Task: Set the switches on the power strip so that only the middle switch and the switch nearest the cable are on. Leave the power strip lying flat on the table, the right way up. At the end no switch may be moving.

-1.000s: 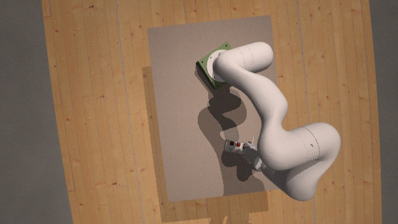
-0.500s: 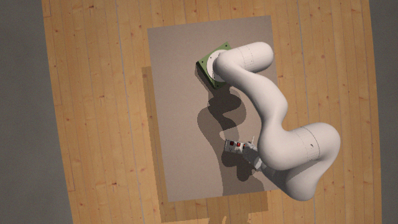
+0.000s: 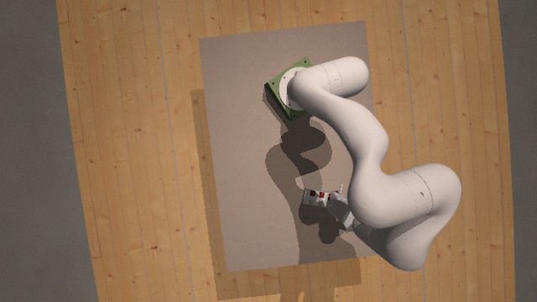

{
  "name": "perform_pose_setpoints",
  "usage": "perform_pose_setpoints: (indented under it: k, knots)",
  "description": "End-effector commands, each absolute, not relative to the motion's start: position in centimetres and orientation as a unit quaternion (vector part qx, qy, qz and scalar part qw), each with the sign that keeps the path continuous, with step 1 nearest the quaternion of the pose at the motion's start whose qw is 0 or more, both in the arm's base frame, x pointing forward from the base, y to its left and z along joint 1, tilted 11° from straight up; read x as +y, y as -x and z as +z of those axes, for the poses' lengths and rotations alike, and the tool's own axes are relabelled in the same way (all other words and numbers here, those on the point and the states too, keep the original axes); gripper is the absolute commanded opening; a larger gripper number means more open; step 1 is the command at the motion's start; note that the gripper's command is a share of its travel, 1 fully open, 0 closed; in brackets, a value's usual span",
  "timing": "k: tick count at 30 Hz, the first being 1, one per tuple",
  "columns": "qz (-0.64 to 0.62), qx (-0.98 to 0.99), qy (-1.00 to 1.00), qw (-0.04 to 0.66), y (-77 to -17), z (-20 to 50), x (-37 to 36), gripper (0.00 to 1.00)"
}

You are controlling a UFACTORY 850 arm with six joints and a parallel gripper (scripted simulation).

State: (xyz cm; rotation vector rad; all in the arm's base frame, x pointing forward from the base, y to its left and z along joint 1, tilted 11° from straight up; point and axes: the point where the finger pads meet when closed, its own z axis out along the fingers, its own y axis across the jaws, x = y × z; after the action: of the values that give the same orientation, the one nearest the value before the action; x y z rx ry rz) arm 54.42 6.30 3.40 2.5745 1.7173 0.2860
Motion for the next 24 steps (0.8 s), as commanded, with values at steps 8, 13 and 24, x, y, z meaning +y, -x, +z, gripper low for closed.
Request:
perform_pose_setpoints:
  k: [8, 13, 24]
  knots:
    - [0.091, 0.552, -0.828, 0.018, -54.1, 6.4, 6.1, 0.00]
    - [0.091, 0.552, -0.828, 0.018, -54.1, 6.5, 6.1, 0.00]
    - [0.091, 0.552, -0.828, 0.018, -54.1, 6.5, 6.1, 0.00]
